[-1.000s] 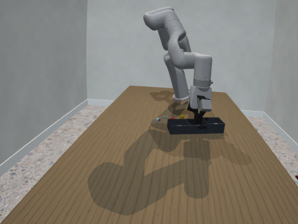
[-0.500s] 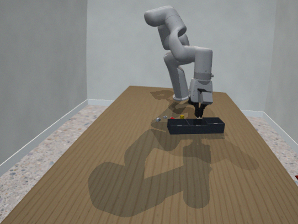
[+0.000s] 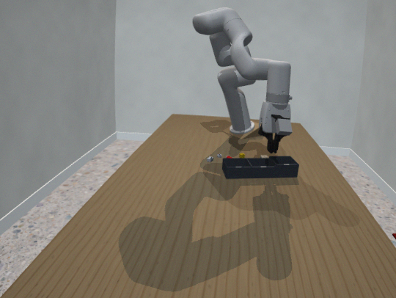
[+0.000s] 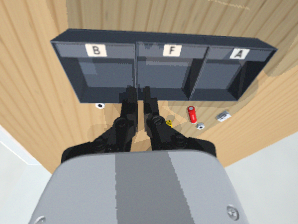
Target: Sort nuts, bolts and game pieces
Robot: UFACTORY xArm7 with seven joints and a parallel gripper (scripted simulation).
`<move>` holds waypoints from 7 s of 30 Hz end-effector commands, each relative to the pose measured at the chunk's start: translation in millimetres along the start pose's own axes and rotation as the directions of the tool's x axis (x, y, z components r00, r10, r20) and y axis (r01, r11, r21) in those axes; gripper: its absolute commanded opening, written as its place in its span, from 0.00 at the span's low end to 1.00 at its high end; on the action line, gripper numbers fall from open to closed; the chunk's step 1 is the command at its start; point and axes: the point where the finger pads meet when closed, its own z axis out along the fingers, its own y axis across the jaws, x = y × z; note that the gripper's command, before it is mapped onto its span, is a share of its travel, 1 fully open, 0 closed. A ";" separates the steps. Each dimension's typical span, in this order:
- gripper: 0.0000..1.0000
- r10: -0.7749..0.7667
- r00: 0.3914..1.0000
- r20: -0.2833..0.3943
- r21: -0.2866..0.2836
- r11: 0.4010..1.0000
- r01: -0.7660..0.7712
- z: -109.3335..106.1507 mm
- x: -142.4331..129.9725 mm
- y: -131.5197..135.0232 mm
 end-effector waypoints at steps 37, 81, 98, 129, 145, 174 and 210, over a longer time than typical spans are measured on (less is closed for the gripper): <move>0.07 -0.001 1.000 -0.004 0.000 1.000 0.001 57.1 2.0 -54.2; 0.07 -0.001 1.000 -0.004 0.000 1.000 0.001 57.8 2.0 -54.2; 0.07 -0.001 1.000 -0.004 0.000 1.000 0.001 44.5 2.0 -54.2; 0.07 0.000 1.000 -0.005 0.000 1.000 0.000 -43.3 1.7 -54.3; 0.07 0.000 1.000 -0.005 0.000 1.000 0.000 -126.4 1.5 -54.3; 0.30 -0.614 0.789 0.028 -0.016 0.789 0.615 -51.5 -93.0 61.2; 0.30 -0.778 0.629 0.000 -0.004 0.629 0.778 3.3 -163.6 147.8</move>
